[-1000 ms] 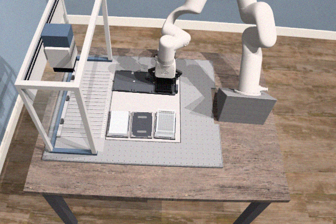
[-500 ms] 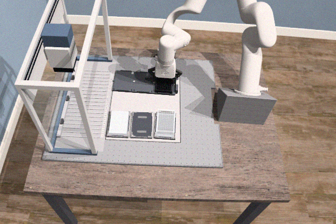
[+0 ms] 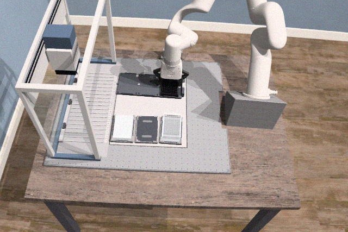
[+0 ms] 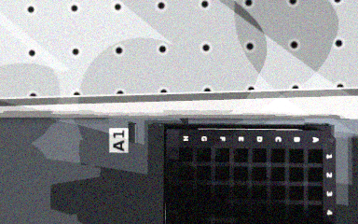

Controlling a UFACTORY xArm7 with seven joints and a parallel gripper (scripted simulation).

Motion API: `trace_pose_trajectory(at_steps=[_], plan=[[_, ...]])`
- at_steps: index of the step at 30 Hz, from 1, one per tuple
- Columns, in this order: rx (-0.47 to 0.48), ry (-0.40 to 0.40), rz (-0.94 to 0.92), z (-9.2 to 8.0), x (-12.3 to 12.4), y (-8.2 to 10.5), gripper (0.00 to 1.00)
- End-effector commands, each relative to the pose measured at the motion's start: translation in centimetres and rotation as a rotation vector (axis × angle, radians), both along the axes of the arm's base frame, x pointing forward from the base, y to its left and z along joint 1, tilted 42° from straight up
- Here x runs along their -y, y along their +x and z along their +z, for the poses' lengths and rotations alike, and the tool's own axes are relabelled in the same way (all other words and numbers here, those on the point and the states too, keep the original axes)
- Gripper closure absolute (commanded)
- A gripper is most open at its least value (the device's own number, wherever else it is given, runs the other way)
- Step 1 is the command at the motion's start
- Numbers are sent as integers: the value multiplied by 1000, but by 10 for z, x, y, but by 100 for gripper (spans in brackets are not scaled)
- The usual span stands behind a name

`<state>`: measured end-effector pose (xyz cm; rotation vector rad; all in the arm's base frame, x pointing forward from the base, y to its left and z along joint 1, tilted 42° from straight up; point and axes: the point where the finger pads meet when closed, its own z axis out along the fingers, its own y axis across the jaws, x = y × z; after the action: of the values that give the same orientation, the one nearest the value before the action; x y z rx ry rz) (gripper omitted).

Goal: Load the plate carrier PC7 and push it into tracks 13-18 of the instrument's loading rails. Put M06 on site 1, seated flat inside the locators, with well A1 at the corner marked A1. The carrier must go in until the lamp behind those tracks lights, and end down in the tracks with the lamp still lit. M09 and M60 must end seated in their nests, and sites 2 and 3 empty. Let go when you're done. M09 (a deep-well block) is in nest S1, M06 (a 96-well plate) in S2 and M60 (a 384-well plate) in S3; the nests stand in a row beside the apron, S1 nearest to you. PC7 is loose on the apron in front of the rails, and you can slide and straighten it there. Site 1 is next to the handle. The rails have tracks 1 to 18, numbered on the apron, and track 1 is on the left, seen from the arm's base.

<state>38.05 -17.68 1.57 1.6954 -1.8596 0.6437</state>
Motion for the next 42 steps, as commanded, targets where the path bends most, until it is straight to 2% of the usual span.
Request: trace_pose_trajectory(at_steps=[1, 42], plan=[[1, 1, 2, 3, -3, 1, 0], [2, 0, 2, 49, -45, 6, 0]])
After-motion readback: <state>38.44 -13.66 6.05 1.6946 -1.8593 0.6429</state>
